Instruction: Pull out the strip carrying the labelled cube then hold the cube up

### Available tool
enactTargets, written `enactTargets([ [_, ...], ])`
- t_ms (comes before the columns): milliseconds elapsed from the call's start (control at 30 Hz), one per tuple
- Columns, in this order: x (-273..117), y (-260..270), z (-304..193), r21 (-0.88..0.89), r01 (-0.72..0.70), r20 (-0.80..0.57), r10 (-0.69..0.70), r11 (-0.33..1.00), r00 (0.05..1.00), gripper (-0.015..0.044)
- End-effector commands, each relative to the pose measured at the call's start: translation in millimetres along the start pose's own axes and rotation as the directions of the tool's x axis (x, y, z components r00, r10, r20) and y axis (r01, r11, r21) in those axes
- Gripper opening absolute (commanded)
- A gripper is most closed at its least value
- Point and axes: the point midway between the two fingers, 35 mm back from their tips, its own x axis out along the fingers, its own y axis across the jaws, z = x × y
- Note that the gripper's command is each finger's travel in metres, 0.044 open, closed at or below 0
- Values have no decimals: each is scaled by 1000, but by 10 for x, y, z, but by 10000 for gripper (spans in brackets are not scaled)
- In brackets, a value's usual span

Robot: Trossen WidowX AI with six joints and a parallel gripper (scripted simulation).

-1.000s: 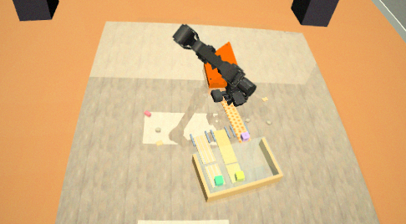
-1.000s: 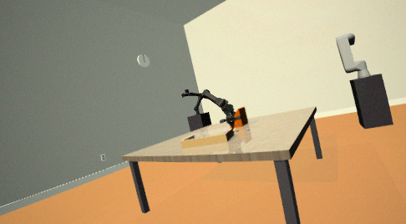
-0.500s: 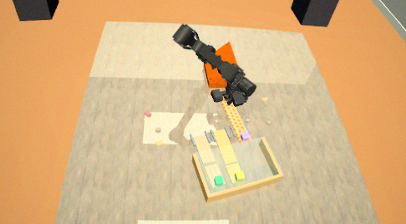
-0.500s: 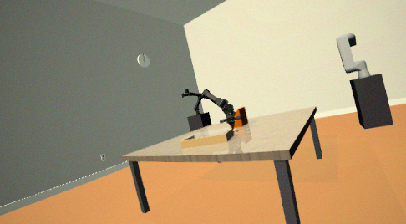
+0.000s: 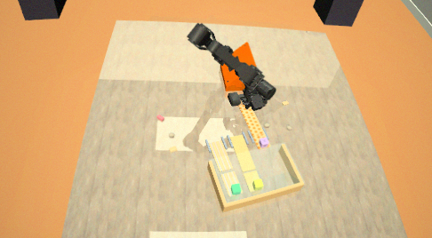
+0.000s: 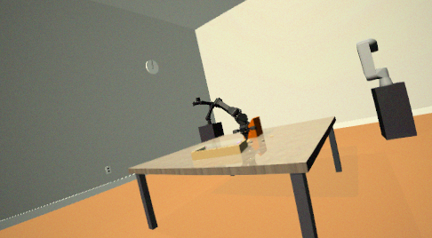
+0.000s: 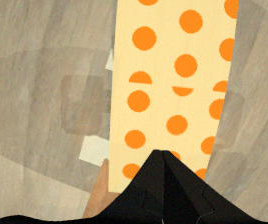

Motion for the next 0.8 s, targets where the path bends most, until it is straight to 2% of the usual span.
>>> enactTargets([
  [0,54,-9,-95,-6,-1,-31,0,1000,1000,0],
  [700,54,-9,-95,-6,-1,-31,0,1000,1000,0],
  [767,-89,8,10,-2,-3,-7,3,1000,1000,0],
])
